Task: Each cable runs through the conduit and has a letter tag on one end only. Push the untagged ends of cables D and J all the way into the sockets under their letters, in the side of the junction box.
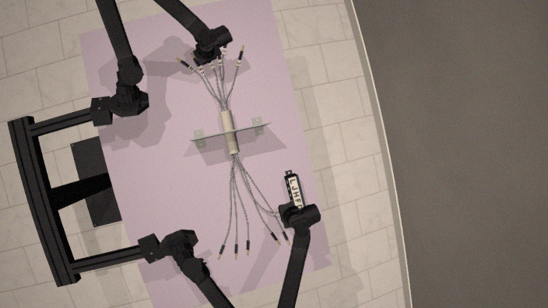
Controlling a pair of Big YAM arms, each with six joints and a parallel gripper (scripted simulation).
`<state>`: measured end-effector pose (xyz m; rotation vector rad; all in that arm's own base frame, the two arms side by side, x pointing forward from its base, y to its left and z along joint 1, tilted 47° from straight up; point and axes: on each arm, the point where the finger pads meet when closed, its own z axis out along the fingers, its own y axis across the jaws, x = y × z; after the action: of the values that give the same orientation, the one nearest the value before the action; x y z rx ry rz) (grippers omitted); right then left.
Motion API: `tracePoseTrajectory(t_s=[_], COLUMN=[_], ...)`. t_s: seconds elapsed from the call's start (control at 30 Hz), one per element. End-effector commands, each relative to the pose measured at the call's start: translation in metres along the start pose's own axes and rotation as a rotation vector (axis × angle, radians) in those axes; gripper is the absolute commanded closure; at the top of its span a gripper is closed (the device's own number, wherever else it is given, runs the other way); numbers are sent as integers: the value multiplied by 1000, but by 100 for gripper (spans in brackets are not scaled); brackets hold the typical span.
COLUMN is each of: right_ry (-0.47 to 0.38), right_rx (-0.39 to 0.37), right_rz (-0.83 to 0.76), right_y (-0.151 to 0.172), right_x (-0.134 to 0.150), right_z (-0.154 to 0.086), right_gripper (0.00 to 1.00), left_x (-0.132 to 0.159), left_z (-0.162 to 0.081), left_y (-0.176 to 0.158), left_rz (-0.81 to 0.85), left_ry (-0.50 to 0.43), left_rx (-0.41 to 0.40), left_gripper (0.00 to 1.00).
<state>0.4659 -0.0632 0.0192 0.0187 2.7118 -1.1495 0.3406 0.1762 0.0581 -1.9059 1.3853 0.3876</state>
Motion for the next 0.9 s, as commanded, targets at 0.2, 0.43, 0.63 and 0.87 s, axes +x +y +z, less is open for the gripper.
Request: tracePoseTrajectory(t_s=[0.2, 0.43, 0.63, 0.87], right_ry=[-10, -9, -8, -8], right_rx=[-1, -4, -4, -4], right_rz=[9, 23, 24, 24], right_y=[3, 1, 1, 0], right_x=[-35, -45, -48, -48], right_z=[-4, -1, -1, -1], right_gripper=[95, 95, 95, 95], left_x=[1, 1, 1, 1], left_z=[-2, -2, -2, -2], left_y=[-4, -4, -4, -4], left_rz=[0, 0, 0, 0], left_ry=[3, 3, 3, 3], left_rx=[14, 14, 14, 14], left_gripper=[95, 95, 95, 95])
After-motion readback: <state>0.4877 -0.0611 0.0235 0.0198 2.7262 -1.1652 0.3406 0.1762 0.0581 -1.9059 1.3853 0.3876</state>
